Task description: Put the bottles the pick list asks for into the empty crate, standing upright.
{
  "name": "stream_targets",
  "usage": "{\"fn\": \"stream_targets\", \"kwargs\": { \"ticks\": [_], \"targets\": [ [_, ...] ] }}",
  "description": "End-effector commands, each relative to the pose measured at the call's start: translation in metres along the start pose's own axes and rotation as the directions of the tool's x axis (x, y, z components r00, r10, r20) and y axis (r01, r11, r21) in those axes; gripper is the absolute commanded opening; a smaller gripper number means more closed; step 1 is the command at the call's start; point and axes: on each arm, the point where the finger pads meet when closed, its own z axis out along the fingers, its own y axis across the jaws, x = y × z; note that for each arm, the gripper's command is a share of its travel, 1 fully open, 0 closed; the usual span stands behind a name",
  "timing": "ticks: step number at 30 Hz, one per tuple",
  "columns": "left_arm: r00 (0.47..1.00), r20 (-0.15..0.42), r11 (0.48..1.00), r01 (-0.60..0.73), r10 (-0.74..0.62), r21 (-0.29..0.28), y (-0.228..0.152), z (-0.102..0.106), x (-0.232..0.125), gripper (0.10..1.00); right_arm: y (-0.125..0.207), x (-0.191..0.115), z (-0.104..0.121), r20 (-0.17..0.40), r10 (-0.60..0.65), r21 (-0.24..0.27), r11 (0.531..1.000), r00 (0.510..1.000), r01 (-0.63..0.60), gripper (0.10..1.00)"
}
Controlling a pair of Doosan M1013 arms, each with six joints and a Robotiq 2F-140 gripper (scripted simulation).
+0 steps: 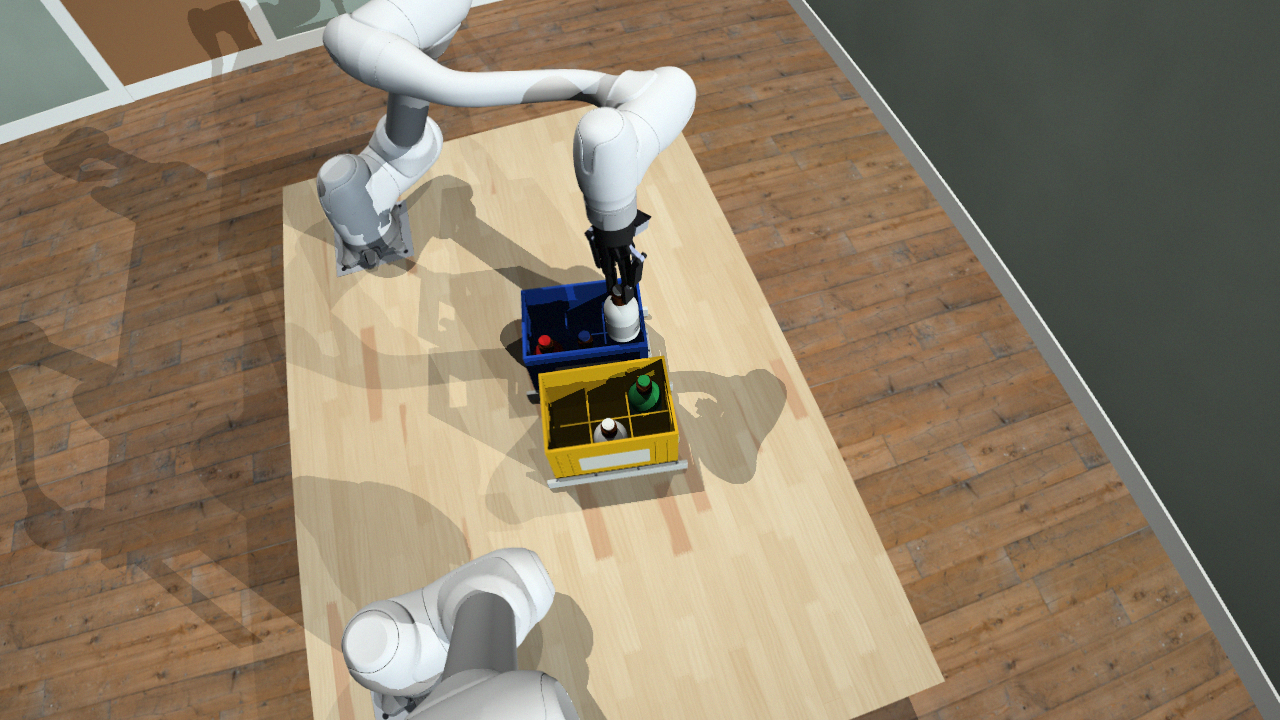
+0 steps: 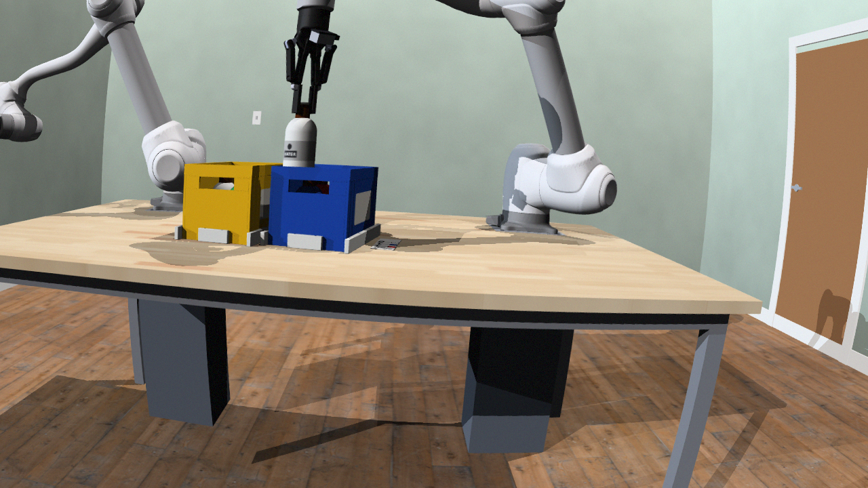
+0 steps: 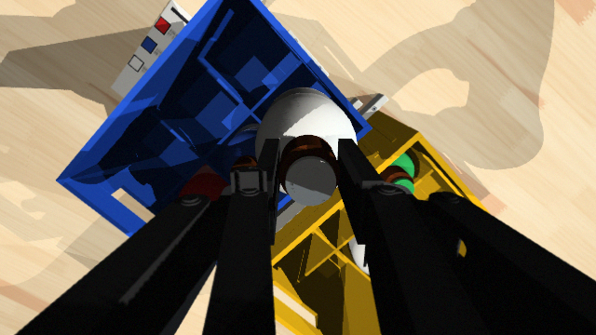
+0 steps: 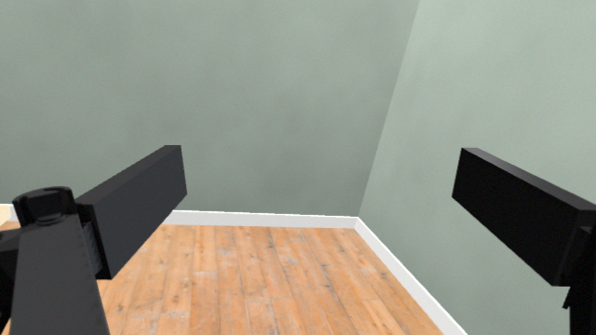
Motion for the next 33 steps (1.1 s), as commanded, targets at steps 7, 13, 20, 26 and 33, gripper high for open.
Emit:
{"fn": "stream_targets", "kwargs": {
  "ticks": [7, 13, 20, 26, 33],
  "targets": [
    [1.0, -0.001, 1.0, 0.0, 0.0, -0.002, 0.0, 0.007, 0.0, 0.099, 0.0, 0.001, 0.0, -0.001, -0.002, 0.0, 1.0, 1.0, 0.002, 1.0],
    [1.0, -0.001, 1.0, 0.0, 0.0, -0.002, 0.0, 0.013, 0.0, 0.099, 0.0, 0.001, 0.0, -0.001, -0.002, 0.0, 1.0, 1.0, 0.002, 1.0],
    [1.0, -0.001, 1.0, 0.0, 0.0, -0.002, 0.0, 0.02, 0.0, 0.099, 0.0, 0.001, 0.0, -0.001, -0.002, 0.0, 1.0, 1.0, 0.002, 1.0],
    [1.0, -0.001, 1.0, 0.0, 0.0, -0.002, 0.0, 0.024, 0.0, 0.099, 0.0, 0.001, 0.0, -0.001, -0.002, 0.0, 1.0, 1.0, 0.002, 1.0],
    [1.0, -0.001, 1.0, 0.0, 0.0, -0.002, 0.0, 0.031, 0.0, 0.099, 0.0, 0.001, 0.0, -0.001, -0.002, 0.0, 1.0, 1.0, 0.002, 1.0]
  ]
}}
